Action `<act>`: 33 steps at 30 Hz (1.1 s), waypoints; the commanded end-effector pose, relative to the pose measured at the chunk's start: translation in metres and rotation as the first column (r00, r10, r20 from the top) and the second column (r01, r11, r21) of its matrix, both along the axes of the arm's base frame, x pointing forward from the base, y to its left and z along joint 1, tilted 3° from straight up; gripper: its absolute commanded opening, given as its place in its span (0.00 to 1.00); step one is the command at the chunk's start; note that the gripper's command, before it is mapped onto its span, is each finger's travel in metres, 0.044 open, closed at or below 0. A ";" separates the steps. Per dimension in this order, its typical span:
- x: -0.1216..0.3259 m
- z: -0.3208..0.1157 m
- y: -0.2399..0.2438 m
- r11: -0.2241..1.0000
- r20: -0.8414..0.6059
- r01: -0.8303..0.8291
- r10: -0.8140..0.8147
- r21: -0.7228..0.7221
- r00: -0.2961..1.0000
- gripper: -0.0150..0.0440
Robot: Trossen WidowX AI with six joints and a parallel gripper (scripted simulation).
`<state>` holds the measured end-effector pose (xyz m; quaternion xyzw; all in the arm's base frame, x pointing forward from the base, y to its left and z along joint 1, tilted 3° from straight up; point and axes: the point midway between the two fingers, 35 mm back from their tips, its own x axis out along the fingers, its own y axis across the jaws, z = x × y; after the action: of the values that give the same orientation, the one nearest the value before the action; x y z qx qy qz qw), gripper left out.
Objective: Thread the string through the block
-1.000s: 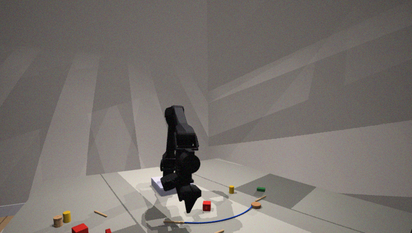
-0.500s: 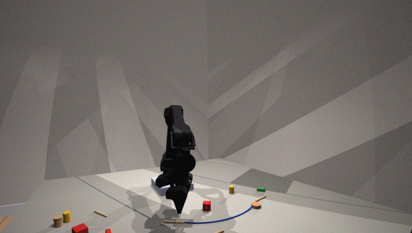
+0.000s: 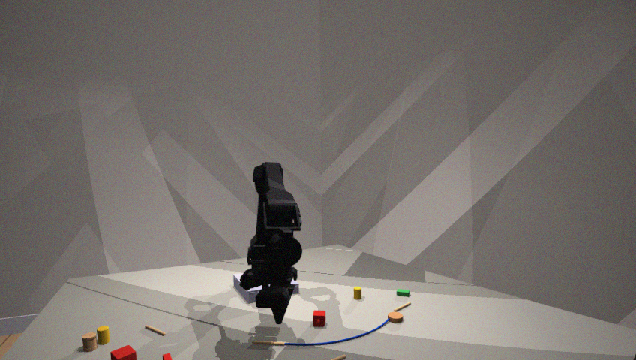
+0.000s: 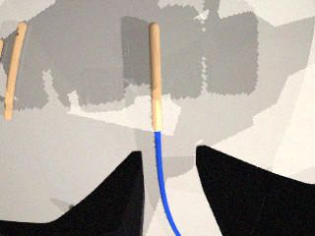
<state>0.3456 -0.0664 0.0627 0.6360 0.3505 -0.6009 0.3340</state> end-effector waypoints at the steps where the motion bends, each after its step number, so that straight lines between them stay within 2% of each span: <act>1: 0.001 0.001 0.000 1.000 0.002 0.006 -0.006 0.003 1.000 0.46; 33: 0.003 -0.047 0.002 1.000 0.002 0.006 -0.006 0.004 1.000 0.46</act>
<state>0.3509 -0.0651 0.0220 0.6383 0.3485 -0.5986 0.3358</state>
